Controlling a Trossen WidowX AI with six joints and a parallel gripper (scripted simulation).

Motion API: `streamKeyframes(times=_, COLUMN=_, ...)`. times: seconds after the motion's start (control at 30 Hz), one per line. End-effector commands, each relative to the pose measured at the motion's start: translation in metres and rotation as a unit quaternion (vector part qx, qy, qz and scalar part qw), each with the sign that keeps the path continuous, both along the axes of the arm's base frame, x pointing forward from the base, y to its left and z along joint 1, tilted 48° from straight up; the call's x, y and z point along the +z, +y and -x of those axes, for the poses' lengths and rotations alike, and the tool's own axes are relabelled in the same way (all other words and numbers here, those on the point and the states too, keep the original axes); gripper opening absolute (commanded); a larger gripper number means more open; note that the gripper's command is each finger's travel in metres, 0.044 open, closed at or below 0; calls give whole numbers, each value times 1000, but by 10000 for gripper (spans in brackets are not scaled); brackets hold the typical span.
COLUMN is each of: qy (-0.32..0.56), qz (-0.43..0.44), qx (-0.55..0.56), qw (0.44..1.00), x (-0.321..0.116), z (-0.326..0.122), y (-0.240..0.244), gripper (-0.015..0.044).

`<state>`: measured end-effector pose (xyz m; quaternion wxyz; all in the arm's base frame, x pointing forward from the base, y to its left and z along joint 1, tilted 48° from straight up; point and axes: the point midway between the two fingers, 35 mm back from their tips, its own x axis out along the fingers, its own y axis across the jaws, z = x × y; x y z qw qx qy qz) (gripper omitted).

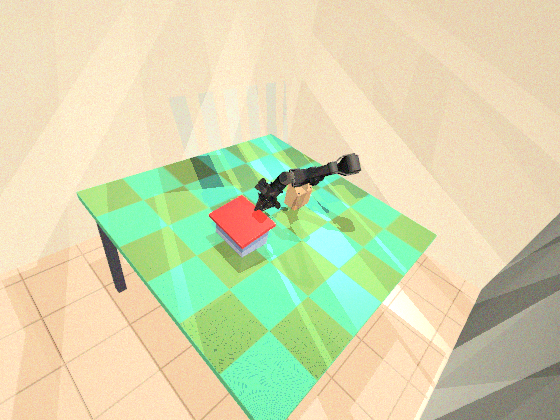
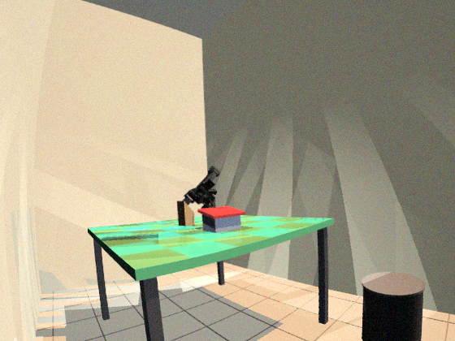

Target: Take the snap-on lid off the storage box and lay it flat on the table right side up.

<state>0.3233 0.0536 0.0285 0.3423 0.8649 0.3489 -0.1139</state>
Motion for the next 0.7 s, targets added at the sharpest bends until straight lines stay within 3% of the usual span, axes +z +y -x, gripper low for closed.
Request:
streamKeyframes(times=0.0, qy=-5, qz=2, qx=-1, qw=1000, x=6, z=-3, y=-5, gripper=0)
streamKeyframes(times=0.67, qy=-5, qz=2, qx=-1, qw=1000, x=24, z=-12, y=-24, gripper=0)
